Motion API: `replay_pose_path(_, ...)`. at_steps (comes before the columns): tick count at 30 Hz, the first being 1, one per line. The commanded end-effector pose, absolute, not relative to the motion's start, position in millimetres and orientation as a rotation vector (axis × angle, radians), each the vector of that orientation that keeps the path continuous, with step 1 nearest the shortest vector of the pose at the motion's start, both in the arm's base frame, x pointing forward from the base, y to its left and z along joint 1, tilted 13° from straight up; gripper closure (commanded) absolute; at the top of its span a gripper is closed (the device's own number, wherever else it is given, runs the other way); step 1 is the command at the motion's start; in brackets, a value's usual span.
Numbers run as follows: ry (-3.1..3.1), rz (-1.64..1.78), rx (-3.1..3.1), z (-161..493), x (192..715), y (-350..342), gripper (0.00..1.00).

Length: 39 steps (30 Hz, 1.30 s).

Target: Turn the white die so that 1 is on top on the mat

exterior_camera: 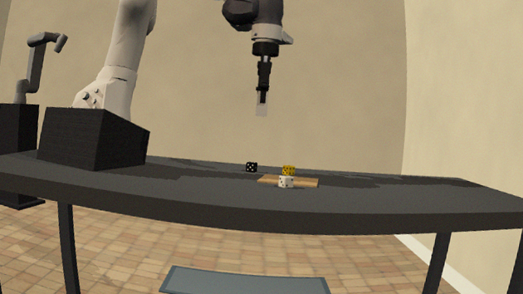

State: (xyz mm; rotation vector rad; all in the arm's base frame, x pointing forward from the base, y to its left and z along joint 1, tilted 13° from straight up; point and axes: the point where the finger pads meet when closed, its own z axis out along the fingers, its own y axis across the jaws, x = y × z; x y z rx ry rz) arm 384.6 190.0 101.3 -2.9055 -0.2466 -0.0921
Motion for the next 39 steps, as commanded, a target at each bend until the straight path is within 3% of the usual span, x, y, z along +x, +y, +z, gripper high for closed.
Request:
replay_pose_path(1, -0.141, -0.066, -2.911, 98.8, 390.3, 180.5, 0.0)
replay_pose_path(20, 0.716, 0.037, -2.812, 70.7, 465.3, 60.0, 0.0)
replay_pose_path(39, 1.234, 0.094, -2.647, 44.1, 488.2, -39.5, 0.0)
